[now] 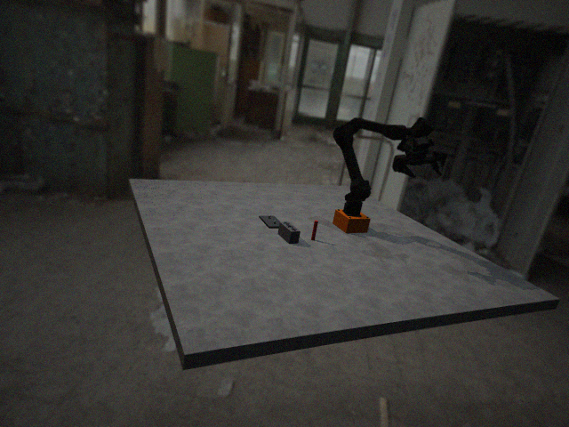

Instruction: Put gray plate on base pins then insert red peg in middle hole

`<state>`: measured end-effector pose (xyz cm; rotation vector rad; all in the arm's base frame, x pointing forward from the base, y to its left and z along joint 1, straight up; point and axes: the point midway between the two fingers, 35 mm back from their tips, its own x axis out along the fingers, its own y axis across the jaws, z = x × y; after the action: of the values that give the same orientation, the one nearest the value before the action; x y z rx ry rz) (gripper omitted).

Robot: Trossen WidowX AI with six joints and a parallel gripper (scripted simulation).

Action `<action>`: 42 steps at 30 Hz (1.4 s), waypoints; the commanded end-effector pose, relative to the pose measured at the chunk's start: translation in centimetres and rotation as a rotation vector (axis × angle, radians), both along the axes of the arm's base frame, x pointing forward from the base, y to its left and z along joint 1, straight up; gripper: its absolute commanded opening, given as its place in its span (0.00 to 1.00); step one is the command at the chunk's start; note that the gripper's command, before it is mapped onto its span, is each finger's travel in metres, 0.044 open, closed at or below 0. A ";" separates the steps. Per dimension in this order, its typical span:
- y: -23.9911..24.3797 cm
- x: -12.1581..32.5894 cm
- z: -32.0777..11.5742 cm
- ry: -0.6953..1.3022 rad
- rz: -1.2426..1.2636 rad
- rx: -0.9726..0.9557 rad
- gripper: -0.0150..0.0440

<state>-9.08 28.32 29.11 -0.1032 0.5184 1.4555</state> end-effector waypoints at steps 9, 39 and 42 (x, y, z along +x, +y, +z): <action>4.1 14.8 -5.9 0.352 -0.657 -0.297 1.00; -13.4 40.8 -16.8 1.489 -2.219 -0.316 1.00; -13.4 40.9 -17.9 1.488 -2.218 -0.316 1.00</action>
<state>31.58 14.96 12.20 1.0497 1.2996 -1.0004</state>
